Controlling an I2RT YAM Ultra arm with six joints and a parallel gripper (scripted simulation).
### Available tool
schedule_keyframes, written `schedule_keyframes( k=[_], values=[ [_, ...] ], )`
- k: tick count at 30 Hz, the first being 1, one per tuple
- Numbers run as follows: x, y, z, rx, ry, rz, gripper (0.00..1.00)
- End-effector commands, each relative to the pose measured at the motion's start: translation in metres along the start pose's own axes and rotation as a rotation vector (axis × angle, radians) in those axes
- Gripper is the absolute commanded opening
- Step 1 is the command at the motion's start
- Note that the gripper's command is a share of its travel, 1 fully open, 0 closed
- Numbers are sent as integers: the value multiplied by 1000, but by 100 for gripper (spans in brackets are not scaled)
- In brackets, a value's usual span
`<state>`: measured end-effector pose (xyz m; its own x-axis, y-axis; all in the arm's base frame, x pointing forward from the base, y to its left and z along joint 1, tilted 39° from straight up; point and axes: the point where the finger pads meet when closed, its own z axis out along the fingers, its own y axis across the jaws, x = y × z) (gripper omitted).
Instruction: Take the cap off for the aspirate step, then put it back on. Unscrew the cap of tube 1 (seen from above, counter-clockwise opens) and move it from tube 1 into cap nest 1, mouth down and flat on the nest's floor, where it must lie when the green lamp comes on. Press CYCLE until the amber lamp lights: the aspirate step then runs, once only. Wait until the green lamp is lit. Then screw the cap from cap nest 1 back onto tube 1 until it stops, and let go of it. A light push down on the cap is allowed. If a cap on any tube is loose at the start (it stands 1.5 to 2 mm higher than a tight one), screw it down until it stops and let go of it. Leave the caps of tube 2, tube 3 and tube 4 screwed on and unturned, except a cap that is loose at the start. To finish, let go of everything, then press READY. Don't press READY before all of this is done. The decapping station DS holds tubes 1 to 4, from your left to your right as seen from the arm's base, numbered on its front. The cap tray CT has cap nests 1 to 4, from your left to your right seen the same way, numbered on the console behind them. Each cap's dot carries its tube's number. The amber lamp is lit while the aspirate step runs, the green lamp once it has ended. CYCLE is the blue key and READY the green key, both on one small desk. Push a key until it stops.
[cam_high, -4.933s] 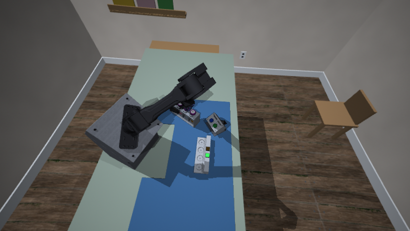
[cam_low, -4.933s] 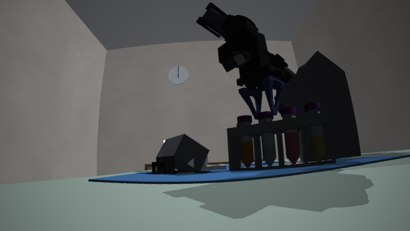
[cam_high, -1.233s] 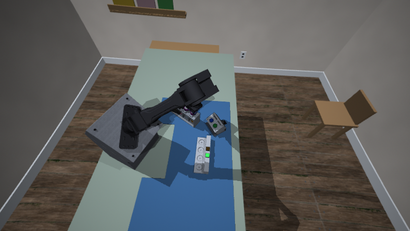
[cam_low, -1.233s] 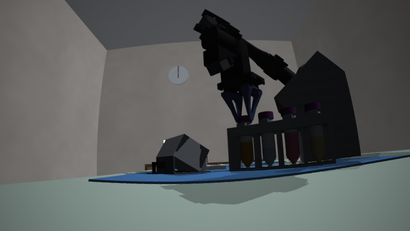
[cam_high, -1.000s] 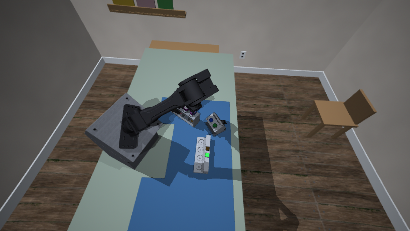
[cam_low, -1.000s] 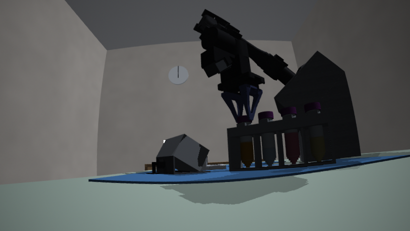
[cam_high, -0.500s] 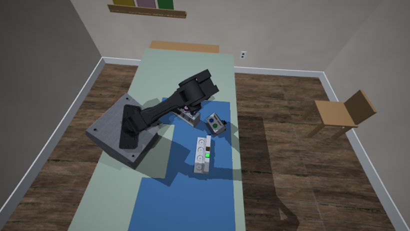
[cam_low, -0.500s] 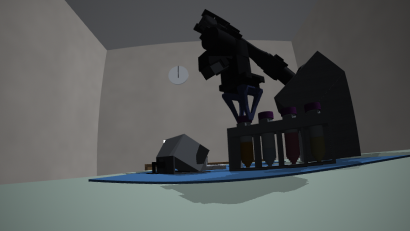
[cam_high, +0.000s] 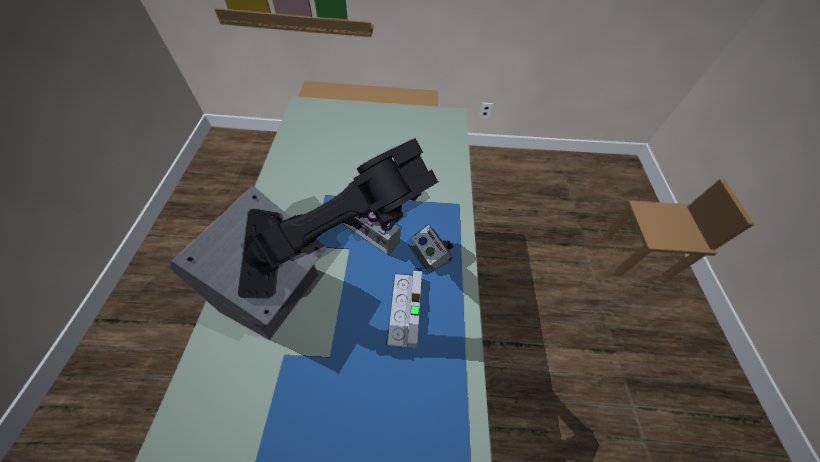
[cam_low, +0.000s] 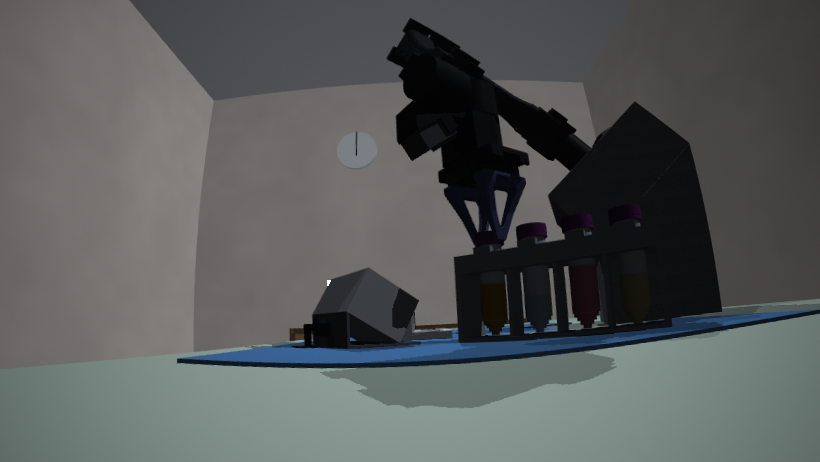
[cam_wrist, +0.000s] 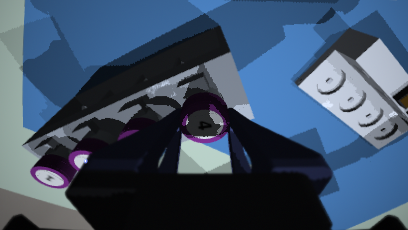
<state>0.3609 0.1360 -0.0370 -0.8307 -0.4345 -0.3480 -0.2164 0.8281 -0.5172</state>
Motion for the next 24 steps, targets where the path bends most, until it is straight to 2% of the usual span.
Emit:
schedule_keyframes(
  k=[1,17,18,24],
  values=[
    [-5,2,-2,-8,-18,87,0],
    [-5,2,-2,-8,-18,87,0],
    [-5,2,-2,-8,-18,87,49],
    [-5,2,-2,-8,-18,87,49]
  ],
)
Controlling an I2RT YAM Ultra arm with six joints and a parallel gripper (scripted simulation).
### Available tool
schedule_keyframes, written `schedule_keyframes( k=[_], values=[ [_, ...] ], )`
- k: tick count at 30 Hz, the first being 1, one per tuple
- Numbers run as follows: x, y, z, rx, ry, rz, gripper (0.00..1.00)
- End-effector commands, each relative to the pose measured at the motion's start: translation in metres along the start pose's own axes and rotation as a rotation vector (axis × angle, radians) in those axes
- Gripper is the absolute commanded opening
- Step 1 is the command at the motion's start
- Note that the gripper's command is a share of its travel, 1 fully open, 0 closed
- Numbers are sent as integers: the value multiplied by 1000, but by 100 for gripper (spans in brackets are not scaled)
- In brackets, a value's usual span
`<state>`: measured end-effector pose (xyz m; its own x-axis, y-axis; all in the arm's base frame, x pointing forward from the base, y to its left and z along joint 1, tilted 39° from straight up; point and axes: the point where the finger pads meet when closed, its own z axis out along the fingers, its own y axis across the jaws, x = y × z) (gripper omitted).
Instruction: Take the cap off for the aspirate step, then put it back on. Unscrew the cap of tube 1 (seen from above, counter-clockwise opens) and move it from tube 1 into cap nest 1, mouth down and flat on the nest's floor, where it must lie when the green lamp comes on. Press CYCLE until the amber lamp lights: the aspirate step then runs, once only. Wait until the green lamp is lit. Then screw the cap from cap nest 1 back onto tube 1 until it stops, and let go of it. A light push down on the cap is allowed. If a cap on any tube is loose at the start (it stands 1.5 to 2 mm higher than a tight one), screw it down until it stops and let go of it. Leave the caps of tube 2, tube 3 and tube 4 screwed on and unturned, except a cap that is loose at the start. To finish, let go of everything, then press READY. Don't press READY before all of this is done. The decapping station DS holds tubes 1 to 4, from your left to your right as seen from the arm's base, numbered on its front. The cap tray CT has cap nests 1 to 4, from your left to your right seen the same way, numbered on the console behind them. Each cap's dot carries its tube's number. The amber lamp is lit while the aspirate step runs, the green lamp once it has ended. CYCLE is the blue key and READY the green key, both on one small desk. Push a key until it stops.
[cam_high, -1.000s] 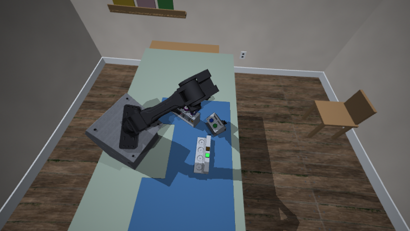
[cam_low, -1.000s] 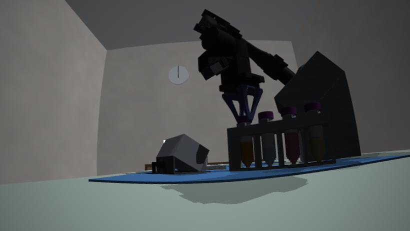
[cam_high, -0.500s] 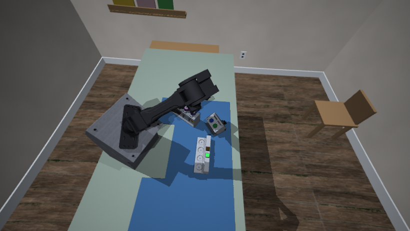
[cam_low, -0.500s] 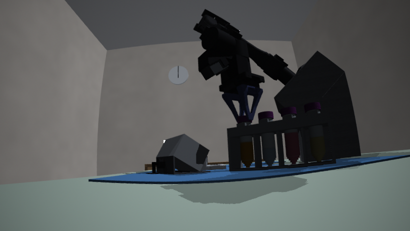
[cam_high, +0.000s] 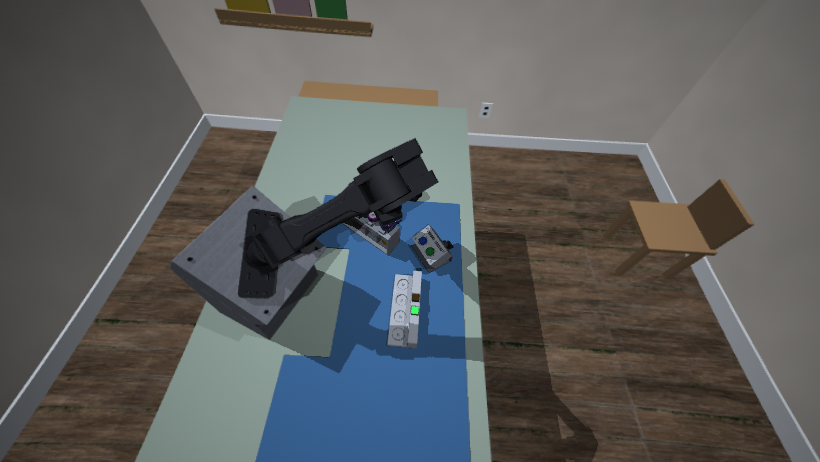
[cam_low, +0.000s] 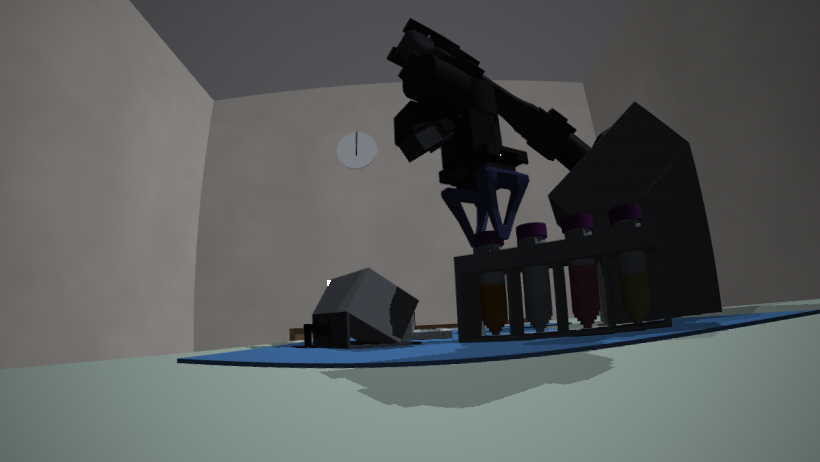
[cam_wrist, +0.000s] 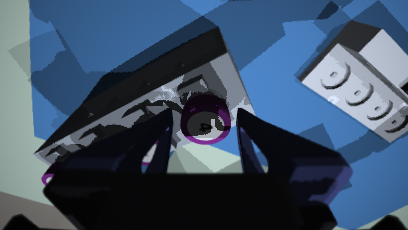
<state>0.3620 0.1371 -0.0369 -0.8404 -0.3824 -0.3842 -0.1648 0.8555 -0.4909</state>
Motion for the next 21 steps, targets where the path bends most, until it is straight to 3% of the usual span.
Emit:
schedule_keyframes(
  k=[1,6,21],
  values=[
    [-3,1,-2,-5,-13,23,49],
    [-4,1,-2,-5,-13,23,49],
    [-3,1,-47,-5,-13,23,49]
  ],
)
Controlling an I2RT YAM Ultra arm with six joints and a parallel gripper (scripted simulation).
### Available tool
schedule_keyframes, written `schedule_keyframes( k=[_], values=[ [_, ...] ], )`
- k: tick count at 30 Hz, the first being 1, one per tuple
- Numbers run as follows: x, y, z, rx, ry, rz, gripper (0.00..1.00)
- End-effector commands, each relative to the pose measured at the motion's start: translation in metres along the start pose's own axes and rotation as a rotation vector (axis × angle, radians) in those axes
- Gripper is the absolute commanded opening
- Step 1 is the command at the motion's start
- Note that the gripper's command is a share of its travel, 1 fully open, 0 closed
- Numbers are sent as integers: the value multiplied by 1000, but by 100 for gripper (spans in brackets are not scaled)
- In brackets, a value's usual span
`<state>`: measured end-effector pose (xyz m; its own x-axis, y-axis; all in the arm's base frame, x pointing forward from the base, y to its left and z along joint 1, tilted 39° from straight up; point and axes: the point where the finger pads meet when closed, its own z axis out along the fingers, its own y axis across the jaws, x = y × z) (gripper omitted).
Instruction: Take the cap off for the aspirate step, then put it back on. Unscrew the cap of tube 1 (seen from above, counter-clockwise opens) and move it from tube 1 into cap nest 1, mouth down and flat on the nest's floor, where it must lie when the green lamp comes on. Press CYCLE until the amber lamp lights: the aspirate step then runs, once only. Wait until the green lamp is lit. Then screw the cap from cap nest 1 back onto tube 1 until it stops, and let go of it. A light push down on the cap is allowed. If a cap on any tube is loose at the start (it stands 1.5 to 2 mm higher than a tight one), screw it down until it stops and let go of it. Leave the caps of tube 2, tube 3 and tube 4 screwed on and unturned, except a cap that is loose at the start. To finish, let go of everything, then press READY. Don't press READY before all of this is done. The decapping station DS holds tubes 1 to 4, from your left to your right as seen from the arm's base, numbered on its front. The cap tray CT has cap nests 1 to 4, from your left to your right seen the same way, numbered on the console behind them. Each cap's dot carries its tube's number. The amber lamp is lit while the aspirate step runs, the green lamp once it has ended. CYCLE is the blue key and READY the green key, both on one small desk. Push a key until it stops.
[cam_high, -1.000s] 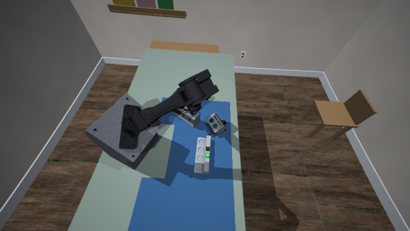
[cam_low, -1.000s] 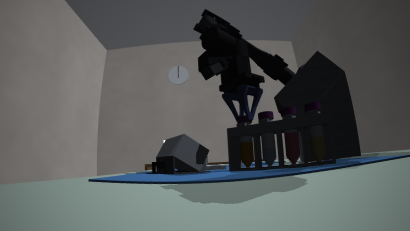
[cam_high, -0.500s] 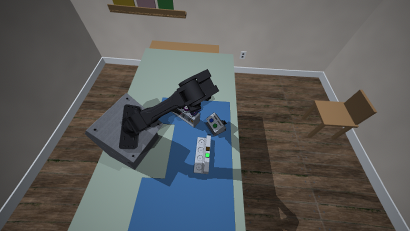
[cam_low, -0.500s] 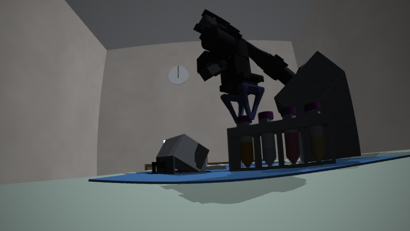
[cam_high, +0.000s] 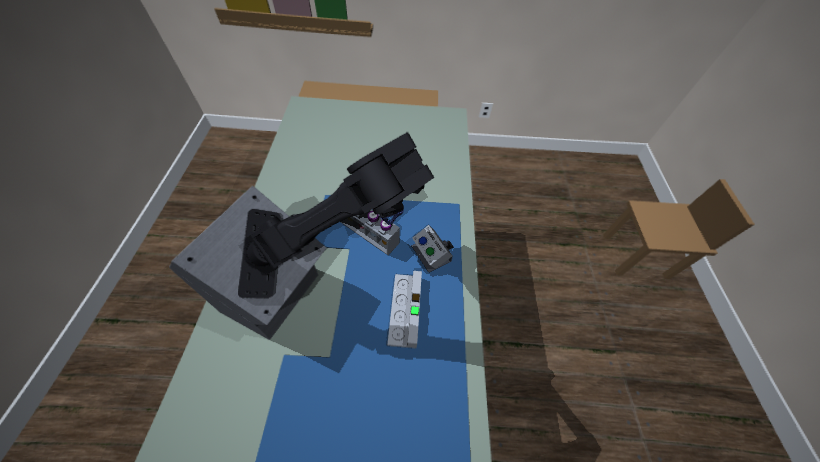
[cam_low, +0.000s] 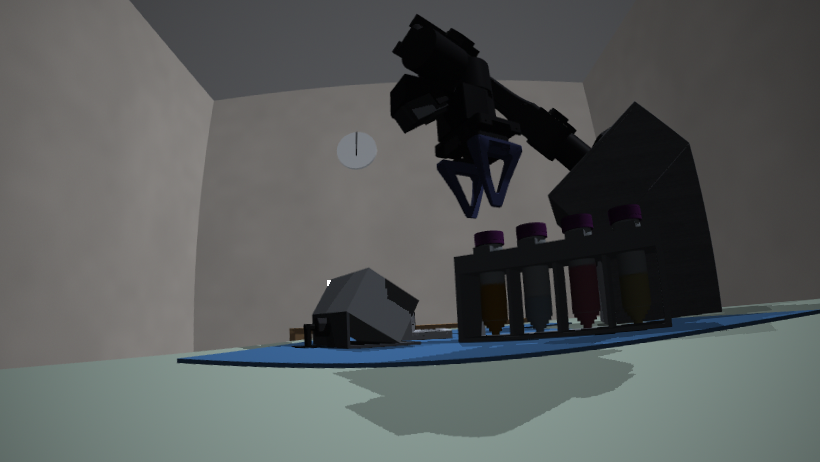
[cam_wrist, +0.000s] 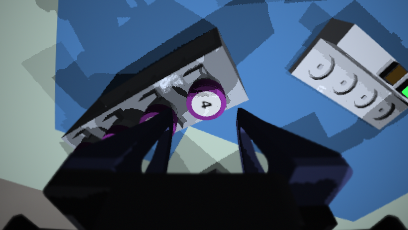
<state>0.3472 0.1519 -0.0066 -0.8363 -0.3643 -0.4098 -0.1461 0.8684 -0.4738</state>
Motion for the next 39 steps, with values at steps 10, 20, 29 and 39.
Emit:
schedule_keyframes(
  k=[10,20,29,39],
  values=[
    [-15,-18,-12,3,3,72,0],
    [-49,-56,-3,4,2,72,0],
    [-92,-105,35,5,0,72,0],
    [-100,-115,42,6,0,72,0]
  ],
)
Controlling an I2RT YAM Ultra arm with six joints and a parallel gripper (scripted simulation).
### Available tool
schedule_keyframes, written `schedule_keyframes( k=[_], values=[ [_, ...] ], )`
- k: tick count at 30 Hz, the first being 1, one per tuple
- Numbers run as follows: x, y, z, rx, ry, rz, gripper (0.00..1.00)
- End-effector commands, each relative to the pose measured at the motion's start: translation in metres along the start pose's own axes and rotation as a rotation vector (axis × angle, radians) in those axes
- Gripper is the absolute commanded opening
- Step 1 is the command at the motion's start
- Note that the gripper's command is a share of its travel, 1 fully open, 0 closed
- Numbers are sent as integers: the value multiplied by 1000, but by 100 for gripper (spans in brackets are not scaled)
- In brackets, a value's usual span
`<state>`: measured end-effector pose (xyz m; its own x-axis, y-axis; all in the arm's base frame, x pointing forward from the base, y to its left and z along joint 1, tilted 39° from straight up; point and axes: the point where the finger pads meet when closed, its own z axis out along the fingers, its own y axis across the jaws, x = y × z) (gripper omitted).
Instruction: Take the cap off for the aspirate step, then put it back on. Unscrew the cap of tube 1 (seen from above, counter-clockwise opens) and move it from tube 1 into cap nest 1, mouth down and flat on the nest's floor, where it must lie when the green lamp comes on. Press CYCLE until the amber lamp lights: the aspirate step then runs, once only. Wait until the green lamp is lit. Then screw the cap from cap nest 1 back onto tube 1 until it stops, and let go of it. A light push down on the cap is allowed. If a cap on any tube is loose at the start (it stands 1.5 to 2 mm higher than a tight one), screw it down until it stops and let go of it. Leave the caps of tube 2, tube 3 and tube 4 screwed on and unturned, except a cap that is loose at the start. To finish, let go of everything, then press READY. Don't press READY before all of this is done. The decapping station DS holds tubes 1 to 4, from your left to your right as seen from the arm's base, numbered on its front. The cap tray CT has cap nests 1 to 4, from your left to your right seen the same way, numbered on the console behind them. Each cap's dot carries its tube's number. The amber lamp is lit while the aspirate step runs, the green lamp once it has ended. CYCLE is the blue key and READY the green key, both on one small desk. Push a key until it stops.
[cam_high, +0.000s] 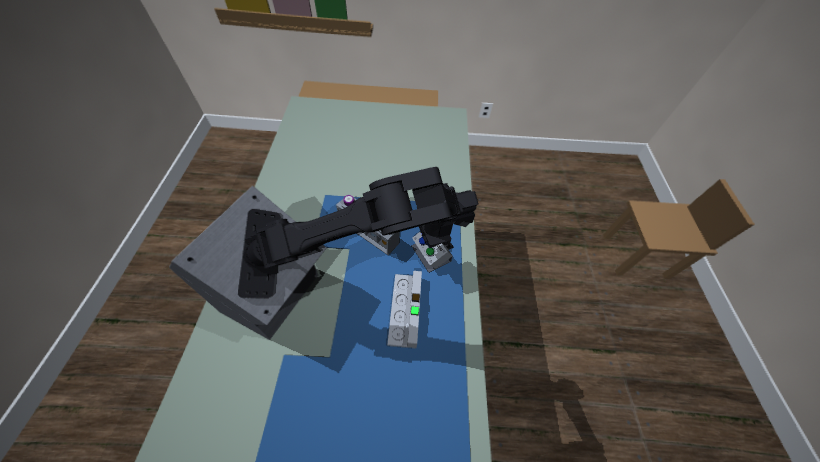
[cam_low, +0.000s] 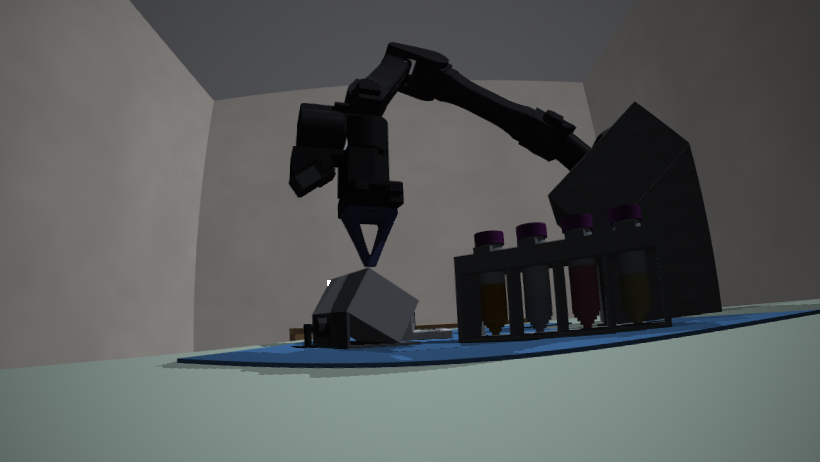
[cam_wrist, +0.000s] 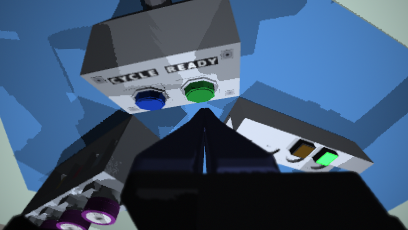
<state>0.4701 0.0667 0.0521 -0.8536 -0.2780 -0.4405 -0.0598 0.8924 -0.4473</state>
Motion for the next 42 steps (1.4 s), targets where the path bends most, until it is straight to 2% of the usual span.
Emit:
schedule_keyframes(
  k=[1,4,10,33,42],
  values=[
    [-4,5,-6,-11,-15,-20,0],
    [-4,5,-6,-11,-15,-20,0],
    [-4,5,12,-11,-15,-20,0],
    [-5,5,12,-11,-15,-20,0],
    [-5,5,18,-11,-15,-20,0]
  ],
)
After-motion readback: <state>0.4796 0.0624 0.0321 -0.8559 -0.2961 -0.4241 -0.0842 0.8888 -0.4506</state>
